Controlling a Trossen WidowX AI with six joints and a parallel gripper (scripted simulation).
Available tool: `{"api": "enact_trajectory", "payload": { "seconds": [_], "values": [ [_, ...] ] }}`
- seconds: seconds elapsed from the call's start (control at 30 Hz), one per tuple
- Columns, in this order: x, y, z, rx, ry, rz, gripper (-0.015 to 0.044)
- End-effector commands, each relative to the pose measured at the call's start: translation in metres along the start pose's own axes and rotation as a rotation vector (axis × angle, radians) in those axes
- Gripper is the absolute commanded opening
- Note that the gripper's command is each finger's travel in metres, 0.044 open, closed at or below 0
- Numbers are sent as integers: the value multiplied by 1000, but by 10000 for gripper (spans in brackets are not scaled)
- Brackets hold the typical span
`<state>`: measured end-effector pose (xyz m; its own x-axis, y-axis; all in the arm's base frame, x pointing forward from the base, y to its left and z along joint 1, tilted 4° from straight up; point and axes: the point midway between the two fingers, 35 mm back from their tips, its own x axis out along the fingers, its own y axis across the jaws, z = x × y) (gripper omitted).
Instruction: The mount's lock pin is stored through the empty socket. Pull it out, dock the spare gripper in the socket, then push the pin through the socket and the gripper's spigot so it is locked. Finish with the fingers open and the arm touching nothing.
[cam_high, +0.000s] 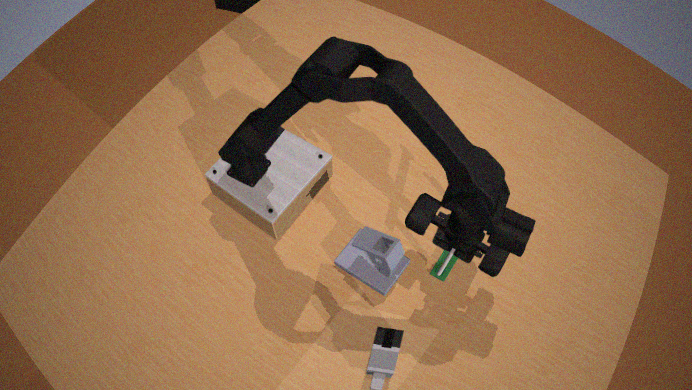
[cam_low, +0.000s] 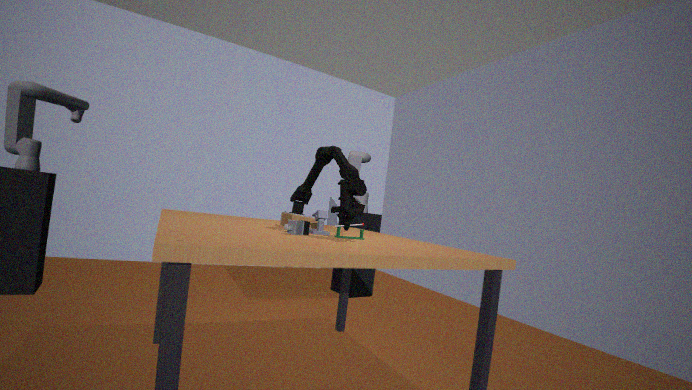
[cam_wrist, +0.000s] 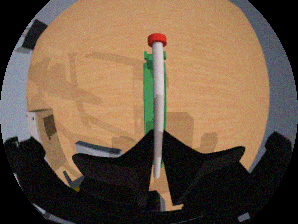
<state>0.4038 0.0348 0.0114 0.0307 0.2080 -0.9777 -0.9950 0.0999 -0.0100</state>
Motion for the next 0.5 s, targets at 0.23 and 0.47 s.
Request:
{"api": "enact_trajectory", "payload": {
  "seconds": [0.23, 0.47],
  "values": [
    [14, 1, -2, 2, 0, -1, 0],
    [17, 2, -3, 0, -1, -5, 0]
  ]
}}
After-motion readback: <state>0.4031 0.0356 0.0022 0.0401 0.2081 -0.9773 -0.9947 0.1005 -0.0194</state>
